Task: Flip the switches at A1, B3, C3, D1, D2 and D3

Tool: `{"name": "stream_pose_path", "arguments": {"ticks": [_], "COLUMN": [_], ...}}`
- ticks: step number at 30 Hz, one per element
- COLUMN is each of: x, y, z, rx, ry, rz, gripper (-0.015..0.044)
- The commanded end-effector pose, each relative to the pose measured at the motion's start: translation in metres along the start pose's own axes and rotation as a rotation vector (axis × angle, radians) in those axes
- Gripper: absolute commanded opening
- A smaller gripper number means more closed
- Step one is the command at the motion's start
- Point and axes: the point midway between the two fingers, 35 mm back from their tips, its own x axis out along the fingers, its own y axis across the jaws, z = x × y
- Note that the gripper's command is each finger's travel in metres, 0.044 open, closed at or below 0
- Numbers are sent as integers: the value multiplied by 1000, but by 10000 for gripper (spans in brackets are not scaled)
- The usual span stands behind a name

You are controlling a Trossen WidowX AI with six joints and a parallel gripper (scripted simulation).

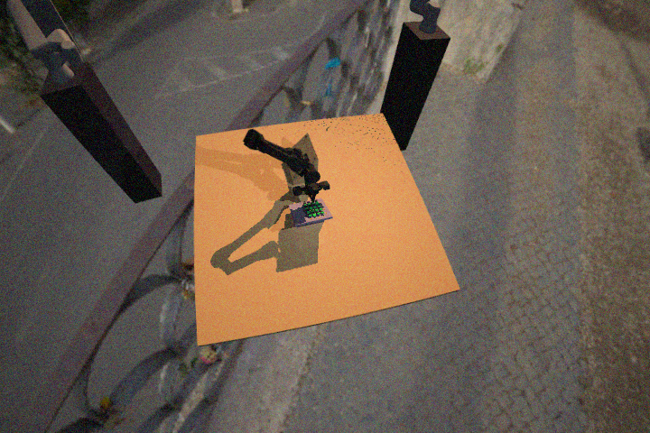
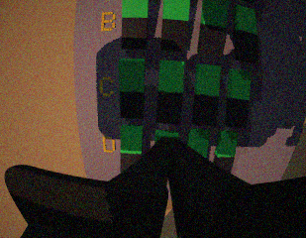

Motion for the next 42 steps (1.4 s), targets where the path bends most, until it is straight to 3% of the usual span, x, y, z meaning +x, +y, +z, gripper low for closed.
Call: {"name": "stream_pose_path", "arguments": {"ticks": [1,42], "x": [0,5], "y": [1,1], "z": [-2,-2], "rx": [-9,-9], "ry": [3,3], "rz": [3,3], "gripper": [0,0]}}
